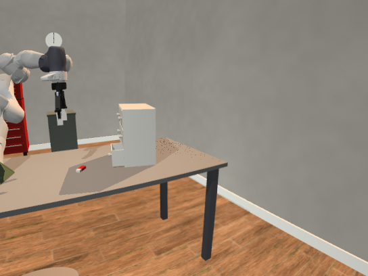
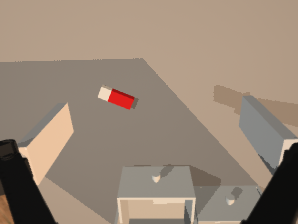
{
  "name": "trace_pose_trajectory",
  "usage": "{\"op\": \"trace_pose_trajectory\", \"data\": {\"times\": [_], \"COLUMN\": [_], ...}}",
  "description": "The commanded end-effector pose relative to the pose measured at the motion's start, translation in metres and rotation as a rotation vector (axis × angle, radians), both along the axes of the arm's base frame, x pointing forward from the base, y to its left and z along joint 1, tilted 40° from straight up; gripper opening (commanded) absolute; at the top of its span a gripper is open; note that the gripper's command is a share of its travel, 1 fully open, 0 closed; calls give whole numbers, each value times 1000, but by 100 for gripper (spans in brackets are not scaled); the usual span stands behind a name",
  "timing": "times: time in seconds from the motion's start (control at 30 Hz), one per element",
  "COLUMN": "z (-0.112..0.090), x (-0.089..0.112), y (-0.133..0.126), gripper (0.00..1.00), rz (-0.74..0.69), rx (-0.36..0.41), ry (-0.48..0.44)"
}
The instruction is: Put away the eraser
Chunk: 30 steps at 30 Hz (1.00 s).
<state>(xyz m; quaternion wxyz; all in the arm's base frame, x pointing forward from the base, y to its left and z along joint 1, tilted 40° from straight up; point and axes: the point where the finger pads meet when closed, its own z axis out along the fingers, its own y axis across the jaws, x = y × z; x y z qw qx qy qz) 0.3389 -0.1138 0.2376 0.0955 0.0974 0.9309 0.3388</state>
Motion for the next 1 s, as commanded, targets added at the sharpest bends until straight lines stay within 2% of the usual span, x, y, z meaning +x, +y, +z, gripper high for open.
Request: {"op": "trace_pose_trajectory", "data": {"times": [0.0,0.2,0.4,0.47,0.7,0.97], "z": [-3,-15,-32,-32,-48,-59], "x": [8,29,59,59,87,107], "y": [-1,5,15,15,23,30], "gripper": [100,100,100,100,100,100], "rz": [-57,-152,-292,-292,-421,-514], "rx": [-6,-26,-55,-55,-81,-101], "ry": [-19,-132,-297,-297,-449,-559]}}
